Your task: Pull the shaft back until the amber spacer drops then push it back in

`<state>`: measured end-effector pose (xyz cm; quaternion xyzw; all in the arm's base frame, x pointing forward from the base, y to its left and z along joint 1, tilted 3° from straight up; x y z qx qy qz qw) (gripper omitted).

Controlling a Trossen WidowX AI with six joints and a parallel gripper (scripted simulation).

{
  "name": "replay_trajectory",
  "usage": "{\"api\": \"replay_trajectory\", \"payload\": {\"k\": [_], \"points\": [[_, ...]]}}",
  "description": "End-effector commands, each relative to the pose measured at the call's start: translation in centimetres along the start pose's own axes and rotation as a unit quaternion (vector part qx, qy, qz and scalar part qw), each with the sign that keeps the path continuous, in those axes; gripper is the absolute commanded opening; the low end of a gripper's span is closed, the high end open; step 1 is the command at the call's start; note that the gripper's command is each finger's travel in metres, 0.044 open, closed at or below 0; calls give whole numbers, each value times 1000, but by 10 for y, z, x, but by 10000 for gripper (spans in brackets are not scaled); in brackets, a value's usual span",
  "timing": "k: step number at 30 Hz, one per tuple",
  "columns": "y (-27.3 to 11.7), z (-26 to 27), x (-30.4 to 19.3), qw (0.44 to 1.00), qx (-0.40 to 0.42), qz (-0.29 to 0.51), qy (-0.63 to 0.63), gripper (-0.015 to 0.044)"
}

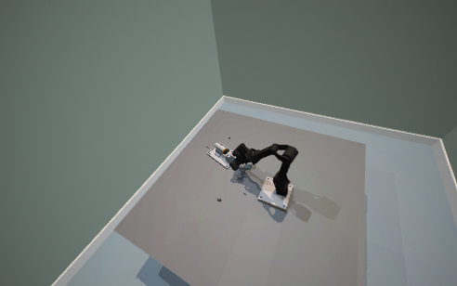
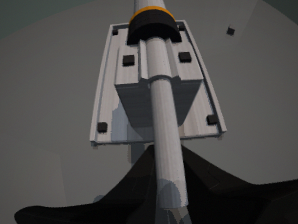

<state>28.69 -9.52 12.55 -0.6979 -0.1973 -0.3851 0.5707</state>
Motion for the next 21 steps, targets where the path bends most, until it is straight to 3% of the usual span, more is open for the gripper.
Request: {"api": "replay_trajectory", "payload": {"k": [1,21], "points": [[0,0,-1,1000,-1,0,1,0],[-2,0,-2,1000,-1,1,1,0]]}}
Point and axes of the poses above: the point midway between the two fingers, 35 mm back from their tips, its own y axis out along the fingers, its own z axis across the jaws, x = y × z, the point moved 7 cm from there along -y, back along the fingers, and after that the axes turned 5 degrees about -y, right-handed, at the moved point
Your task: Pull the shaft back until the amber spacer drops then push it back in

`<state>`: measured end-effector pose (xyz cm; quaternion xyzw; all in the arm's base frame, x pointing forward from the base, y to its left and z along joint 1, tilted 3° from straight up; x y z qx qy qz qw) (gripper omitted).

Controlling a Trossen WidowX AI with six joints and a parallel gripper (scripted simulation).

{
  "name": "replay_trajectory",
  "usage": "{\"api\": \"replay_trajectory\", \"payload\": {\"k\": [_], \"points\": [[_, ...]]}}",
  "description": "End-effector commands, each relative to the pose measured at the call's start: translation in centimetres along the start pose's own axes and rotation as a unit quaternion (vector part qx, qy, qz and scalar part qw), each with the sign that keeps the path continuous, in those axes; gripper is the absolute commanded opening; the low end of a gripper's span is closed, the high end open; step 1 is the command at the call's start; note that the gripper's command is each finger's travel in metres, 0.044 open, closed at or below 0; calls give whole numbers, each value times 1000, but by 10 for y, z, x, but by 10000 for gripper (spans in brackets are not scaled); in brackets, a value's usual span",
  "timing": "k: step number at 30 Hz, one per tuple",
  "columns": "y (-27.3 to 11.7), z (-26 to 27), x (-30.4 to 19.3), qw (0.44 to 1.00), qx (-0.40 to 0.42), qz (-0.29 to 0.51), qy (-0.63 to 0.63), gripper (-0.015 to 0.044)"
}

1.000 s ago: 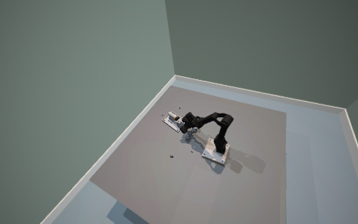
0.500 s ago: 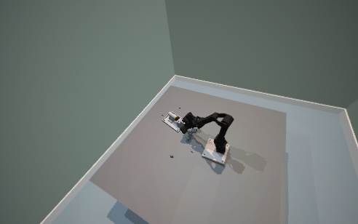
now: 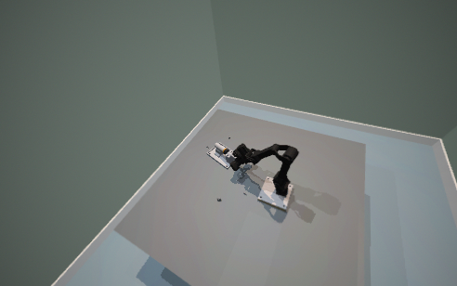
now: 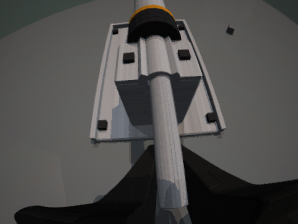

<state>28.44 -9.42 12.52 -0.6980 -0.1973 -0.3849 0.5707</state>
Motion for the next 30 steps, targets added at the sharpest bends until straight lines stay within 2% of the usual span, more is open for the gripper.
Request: {"api": "replay_trajectory", "payload": {"k": [1,30], "points": [[0,0,-1,1000,-1,0,1,0],[-3,0,-3,1000,-1,1,1,0]]}}
Point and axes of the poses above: the point midway between the two fingers, 35 mm back from their tips, its own y axis out along the fingers, its own z axis across the jaws, x = y × z, the point moved 7 cm from there along -y, back along the fingers, and after that the axes turned 5 degrees about -y, right-handed, at the moved point
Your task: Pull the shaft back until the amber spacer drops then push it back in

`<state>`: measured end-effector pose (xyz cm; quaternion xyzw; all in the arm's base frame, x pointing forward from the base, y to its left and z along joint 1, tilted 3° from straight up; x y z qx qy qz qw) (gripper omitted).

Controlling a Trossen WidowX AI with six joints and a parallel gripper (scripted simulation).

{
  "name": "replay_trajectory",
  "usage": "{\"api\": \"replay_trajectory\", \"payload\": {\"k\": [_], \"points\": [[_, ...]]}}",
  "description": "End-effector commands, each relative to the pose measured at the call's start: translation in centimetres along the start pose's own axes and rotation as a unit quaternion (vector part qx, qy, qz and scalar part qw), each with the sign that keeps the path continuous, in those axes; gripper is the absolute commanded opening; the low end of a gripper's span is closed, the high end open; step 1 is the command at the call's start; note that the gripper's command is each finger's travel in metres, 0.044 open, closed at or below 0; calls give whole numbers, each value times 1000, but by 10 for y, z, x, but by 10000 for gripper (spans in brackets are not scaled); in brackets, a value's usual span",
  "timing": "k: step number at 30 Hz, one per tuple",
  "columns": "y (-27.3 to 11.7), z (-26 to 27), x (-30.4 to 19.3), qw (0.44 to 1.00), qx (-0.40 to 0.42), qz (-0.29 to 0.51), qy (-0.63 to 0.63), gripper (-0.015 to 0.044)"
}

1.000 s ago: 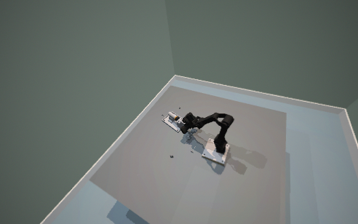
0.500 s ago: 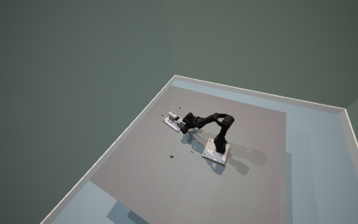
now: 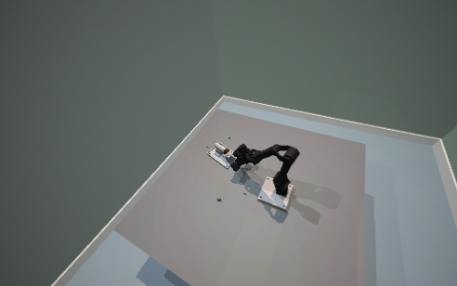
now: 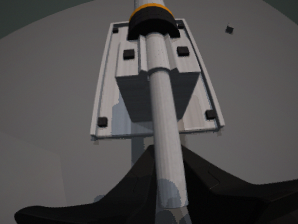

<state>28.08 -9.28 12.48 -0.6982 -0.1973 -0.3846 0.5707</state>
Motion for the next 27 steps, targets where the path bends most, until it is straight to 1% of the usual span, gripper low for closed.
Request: {"api": "replay_trajectory", "payload": {"k": [1,27], "points": [[0,0,-1,1000,-1,0,1,0],[-3,0,-3,1000,-1,1,1,0]]}}
Point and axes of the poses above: the point midway between the two fingers, 35 mm back from their tips, its own y axis out along the fingers, its own z axis across the jaws, x = y × z, the point moved 7 cm from there along -y, back along the fingers, and after that the axes turned 5 degrees about -y, right-handed, at the moved point
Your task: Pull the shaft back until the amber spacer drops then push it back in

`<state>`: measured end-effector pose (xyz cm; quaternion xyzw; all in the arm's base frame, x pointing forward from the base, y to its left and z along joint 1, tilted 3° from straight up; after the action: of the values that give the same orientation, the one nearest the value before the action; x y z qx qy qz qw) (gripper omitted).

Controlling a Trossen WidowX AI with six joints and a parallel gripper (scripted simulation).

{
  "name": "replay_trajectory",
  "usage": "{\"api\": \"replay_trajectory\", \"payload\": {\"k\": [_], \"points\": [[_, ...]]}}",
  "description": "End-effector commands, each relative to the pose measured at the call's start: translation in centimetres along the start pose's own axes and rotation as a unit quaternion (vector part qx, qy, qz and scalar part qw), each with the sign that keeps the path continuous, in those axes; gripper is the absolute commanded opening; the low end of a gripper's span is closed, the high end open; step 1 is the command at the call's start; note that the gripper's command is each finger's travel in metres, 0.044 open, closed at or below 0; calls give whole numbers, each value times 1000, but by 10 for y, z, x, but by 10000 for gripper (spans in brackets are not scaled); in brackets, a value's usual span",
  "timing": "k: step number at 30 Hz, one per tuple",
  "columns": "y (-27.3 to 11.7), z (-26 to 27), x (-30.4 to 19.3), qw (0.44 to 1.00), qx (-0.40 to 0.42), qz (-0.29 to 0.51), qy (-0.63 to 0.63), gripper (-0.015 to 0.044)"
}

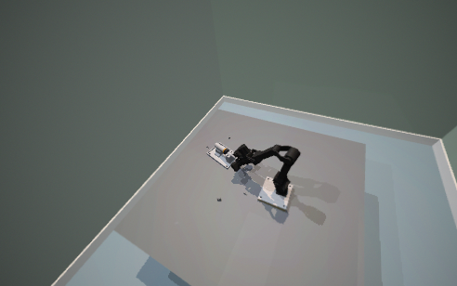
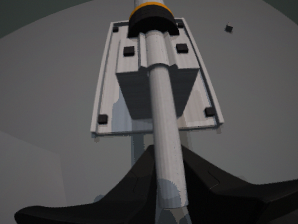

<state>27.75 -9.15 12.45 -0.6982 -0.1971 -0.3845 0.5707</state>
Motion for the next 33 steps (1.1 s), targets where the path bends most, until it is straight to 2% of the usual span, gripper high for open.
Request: {"api": "replay_trajectory", "payload": {"k": [1,33], "points": [[0,0,-1,1000,-1,0,1,0],[-3,0,-4,1000,-1,1,1,0]]}}
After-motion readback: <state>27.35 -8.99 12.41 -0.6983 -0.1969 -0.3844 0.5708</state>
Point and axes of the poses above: the point midway between the two fingers, 35 mm back from their tips, its own y axis out along the fingers, its own z axis across the jaws, x = y × z, the point moved 7 cm from there along -y, back along the fingers, and after that the axes turned 5 degrees about -y, right-handed, at the moved point
